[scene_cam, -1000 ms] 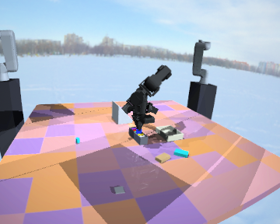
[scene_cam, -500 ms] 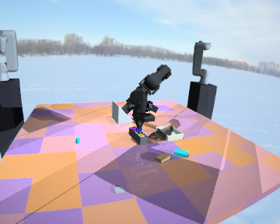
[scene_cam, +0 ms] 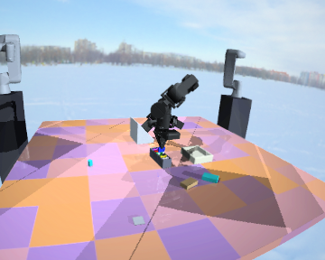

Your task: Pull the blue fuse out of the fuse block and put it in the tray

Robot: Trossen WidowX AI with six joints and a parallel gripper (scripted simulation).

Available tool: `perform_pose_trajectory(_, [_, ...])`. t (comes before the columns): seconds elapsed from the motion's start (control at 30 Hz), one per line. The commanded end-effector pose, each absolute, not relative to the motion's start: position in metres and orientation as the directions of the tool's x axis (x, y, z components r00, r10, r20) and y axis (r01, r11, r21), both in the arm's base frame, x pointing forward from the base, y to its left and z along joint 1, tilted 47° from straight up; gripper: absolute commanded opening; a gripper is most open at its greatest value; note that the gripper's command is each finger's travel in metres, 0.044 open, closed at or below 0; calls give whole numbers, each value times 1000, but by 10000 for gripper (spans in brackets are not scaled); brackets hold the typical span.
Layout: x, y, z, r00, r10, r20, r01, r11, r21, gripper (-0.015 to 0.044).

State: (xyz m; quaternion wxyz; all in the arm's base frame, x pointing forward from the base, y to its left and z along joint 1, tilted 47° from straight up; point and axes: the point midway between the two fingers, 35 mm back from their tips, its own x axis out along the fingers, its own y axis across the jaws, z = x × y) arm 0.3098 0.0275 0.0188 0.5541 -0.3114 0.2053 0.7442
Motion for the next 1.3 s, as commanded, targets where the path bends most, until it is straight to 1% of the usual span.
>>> perform_pose_trajectory(0.0, [312,24,22,-187,693,-696,-951,-304,-48,0])
perform_pose_trajectory(0.83, [316,9,39,-187,693,-697,-952,-304,-47,0])
perform_pose_trajectory(1.27, [311,78,112,-182,686,-704,-953,-300,-46,0])
